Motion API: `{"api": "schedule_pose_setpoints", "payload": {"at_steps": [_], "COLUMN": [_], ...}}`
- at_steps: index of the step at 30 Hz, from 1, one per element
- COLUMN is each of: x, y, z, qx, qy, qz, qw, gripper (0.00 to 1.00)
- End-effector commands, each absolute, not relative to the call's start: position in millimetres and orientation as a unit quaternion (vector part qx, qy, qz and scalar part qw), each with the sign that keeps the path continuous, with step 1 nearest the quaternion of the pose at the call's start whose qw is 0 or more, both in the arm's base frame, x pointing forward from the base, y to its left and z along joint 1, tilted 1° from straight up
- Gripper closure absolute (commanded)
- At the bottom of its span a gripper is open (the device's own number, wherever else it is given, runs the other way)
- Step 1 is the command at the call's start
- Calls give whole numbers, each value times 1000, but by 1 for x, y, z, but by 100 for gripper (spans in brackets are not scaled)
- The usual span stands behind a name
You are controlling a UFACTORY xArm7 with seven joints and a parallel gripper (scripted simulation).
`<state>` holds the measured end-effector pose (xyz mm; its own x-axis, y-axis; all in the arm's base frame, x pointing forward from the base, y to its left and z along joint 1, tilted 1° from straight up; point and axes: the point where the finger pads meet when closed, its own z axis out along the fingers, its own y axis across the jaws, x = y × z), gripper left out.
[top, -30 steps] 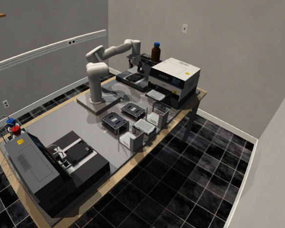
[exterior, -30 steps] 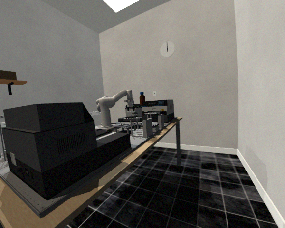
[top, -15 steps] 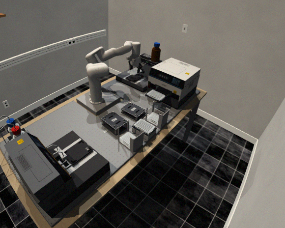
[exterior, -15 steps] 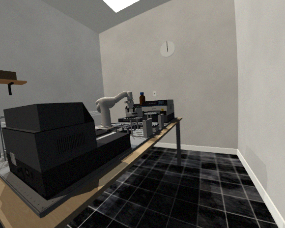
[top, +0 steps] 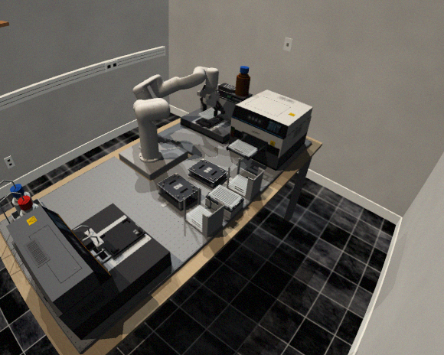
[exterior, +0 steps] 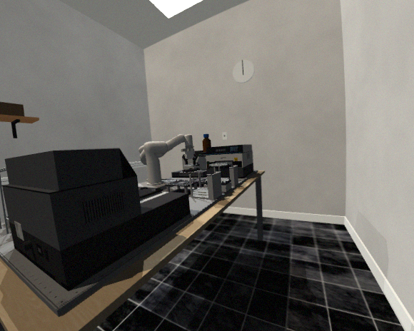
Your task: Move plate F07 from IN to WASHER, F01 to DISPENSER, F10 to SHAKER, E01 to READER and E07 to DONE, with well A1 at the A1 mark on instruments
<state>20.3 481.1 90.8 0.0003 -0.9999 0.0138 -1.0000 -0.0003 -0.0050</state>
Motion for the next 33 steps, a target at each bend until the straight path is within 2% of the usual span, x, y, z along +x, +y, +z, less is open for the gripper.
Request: {"api": "schedule_pose_setpoints", "payload": {"at_steps": [1,33], "x": [20,20], "y": [482,481], "z": [87,73], "qx": [707,707], "qy": [-707,-707], "qz": [6,6], "qw": [2,2], "gripper": [100,100]}}
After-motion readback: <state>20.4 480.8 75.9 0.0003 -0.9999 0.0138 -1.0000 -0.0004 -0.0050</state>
